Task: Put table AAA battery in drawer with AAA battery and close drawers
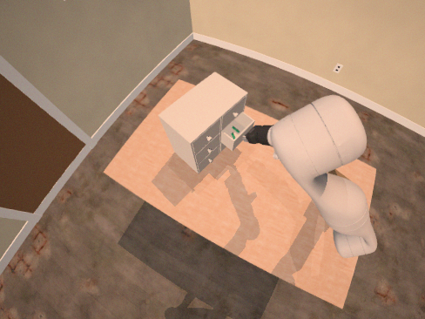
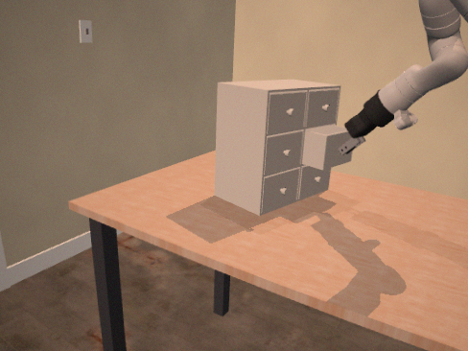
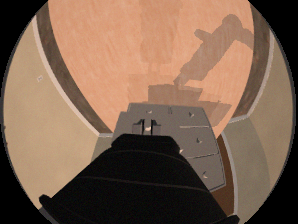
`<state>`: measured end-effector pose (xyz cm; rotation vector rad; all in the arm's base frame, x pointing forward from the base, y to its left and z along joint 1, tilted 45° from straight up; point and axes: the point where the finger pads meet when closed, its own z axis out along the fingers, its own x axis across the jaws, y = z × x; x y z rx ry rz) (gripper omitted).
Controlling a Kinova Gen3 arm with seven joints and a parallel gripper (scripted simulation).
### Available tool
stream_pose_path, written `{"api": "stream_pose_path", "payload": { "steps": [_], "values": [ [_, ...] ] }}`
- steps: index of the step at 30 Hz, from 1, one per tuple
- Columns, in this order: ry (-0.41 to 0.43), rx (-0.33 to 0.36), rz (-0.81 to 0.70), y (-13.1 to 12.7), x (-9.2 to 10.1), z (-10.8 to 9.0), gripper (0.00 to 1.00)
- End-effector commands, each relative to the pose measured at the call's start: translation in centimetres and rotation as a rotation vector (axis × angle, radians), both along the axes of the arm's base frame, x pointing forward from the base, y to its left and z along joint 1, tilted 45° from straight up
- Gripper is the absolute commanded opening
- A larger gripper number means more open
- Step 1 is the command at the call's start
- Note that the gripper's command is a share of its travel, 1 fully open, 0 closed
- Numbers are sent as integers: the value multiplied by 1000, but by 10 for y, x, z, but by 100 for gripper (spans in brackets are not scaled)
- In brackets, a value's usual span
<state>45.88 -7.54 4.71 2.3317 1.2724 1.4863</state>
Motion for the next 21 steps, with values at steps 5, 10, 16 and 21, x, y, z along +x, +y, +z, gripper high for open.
{"api": "stream_pose_path", "payload": {
  "steps": [5, 10, 16, 21],
  "values": [
    [-2, -1, -1, -1, 2, 0, 37],
    [-2, -1, -1, -1, 3, 0, 37],
    [-2, -1, -1, -2, 4, 0, 37],
    [-2, -1, -1, -2, 6, 0, 37]
  ]
}}
